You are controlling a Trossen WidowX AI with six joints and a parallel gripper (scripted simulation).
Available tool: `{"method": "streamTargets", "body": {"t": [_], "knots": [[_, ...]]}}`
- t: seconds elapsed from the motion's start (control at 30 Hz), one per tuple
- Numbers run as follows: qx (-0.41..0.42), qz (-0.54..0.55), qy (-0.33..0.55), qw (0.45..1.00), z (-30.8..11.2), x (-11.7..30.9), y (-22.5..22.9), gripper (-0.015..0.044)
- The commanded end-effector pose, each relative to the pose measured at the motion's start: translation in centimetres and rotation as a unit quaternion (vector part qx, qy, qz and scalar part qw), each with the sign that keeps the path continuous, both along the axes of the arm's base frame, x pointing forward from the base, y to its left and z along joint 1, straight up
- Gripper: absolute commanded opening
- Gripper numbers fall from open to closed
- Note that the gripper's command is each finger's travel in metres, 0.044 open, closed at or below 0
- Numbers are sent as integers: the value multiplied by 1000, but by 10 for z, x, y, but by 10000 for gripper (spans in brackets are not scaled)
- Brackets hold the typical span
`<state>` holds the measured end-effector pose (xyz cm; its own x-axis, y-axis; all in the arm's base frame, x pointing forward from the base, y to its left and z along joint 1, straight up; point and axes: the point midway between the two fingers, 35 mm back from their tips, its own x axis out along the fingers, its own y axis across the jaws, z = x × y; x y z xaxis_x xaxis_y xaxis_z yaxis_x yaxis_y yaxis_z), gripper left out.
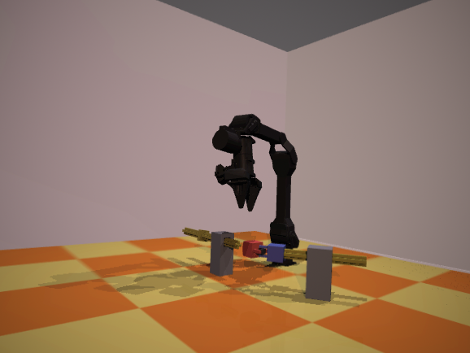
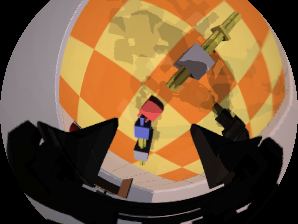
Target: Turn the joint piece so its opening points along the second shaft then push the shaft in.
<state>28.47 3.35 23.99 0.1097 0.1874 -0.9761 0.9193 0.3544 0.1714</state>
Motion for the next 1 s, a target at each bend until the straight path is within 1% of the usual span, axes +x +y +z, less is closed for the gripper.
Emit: {"method": "streamTargets", "body": {"t": [0.0, 0.27, 0.53, 0.83, 0.9, 0.97], "knots": [[31, -46, 19, 998, -8, -1, -11, 440], [103, -150, 58, 982, -24, -5, -35, 440], [176, -251, 88, 948, -36, -11, -59, 440], [182, -260, 89, 944, -37, -11, -62, 440], [179, -261, 81, 945, -37, -10, -72, 440], [172, -263, 66, 947, -37, -8, -93, 440]]}}
